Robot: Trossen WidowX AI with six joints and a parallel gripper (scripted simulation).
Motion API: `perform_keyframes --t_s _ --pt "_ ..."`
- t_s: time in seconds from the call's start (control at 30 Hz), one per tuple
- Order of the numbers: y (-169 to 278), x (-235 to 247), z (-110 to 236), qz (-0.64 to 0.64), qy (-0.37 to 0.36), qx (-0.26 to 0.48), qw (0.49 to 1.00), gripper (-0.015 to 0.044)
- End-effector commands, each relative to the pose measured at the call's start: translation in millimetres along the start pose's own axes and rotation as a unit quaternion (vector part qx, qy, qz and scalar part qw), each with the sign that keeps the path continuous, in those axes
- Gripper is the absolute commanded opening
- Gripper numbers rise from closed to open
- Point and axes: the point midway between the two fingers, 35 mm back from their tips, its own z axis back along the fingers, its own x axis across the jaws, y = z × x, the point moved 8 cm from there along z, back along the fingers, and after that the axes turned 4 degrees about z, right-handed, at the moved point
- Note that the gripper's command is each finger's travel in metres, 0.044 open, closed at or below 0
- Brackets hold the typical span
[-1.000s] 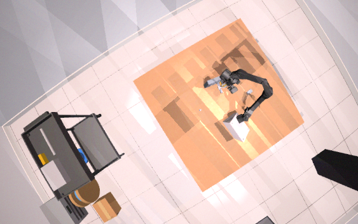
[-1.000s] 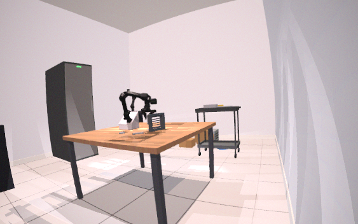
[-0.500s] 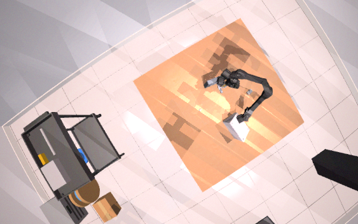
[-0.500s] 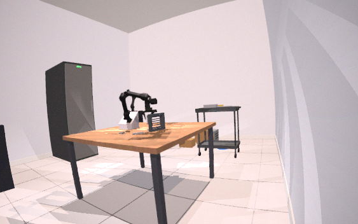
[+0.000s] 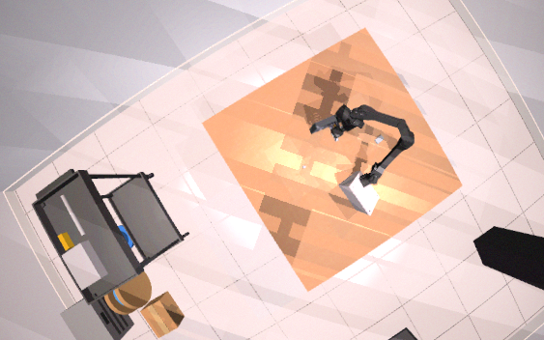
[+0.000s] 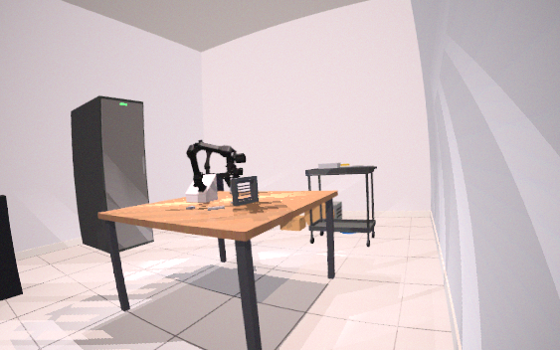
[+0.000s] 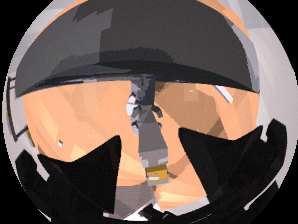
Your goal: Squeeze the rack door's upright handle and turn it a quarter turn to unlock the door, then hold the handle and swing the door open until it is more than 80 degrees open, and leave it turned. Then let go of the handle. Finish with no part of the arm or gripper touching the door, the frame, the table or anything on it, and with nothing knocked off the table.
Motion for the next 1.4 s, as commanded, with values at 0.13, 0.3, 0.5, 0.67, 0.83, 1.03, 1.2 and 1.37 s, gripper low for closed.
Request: perform_keyframes --t_s 0.13,0.3,0.5,0.67,0.83,1.03,1.2,1.37 --pt "-0.5 0.1 0.1 0.199 0.000 -0.001 0.980 0.0284" --pt "-0.5 0.1 0.1 0.318 0.000 -0.001 0.948 0.0284" --pt "-0.5 0.1 0.1 0.455 0.000 -0.001 0.890 0.0284" --pt "-0.5 0.1 0.1 0.562 0.001 -0.001 0.827 0.0284" --pt "-0.5 0.1 0.1 0.660 0.001 -0.001 0.751 0.0284" --pt "-0.5 0.2 0.1 0.722 0.001 -0.001 0.692 0.0284" --pt "-0.5 0.2 0.1 0.722 0.001 -0.001 0.692 0.0284" --pt "-0.5 0.2 0.1 0.722 0.001 -0.001 0.692 0.0250"
